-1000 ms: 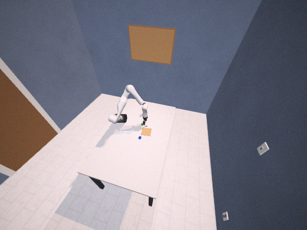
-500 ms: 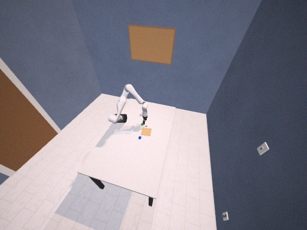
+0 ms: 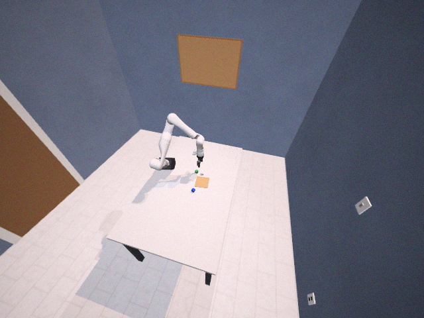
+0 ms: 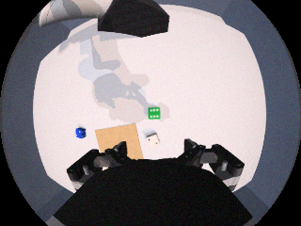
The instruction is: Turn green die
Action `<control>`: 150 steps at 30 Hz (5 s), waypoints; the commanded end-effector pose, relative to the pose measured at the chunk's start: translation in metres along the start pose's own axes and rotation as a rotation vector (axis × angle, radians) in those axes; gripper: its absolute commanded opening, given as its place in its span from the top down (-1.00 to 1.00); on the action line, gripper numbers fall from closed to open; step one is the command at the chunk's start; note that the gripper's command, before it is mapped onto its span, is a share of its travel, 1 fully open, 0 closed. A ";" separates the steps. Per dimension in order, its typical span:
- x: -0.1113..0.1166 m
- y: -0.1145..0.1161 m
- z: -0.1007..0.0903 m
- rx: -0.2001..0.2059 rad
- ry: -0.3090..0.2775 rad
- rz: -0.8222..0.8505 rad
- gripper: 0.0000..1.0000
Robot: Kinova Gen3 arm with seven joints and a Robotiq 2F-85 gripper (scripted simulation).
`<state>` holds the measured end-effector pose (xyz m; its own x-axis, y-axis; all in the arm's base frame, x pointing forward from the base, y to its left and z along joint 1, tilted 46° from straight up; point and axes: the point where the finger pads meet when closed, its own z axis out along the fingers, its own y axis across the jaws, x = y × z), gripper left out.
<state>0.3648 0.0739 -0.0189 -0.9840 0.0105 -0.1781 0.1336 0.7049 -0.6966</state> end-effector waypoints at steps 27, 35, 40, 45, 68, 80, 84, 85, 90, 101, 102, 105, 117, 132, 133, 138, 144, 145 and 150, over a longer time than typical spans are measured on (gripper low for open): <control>0.047 -0.002 -0.005 -0.009 -0.009 0.010 -1.00; 0.047 -0.002 -0.005 -0.009 -0.009 0.010 -1.00; 0.047 -0.002 -0.005 -0.009 -0.009 0.010 -1.00; 0.047 -0.003 -0.005 -0.009 -0.009 0.012 -1.00; 0.048 -0.005 -0.002 -0.001 -0.002 0.163 -1.00; 0.050 -0.008 0.003 0.009 0.004 0.367 -1.00; 0.051 -0.009 0.005 0.014 0.007 0.474 -1.00; 0.051 -0.010 0.005 0.015 0.007 0.503 -1.00; 0.052 -0.011 0.007 0.020 0.009 0.595 -1.00; 0.054 -0.014 0.014 0.035 0.010 0.985 -1.00; 0.054 -0.014 0.015 0.036 0.010 1.024 -1.00; 0.054 -0.015 0.015 0.037 0.009 1.064 -1.00; 0.055 -0.016 0.023 0.046 0.002 1.558 -1.00; 0.054 -0.014 0.030 0.042 -0.008 2.092 -1.00; 0.054 -0.014 0.031 0.041 -0.009 2.130 -1.00; 0.053 -0.013 0.033 0.036 -0.010 2.281 -1.00; 0.052 -0.012 0.035 0.029 -0.010 2.456 -1.00; 0.052 -0.012 0.035 0.027 -0.010 2.489 -1.00; 0.051 -0.010 0.037 0.019 -0.008 2.644 -1.00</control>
<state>0.3182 0.0418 -0.0457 0.9045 0.3552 -0.2360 0.4145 -0.6015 0.6829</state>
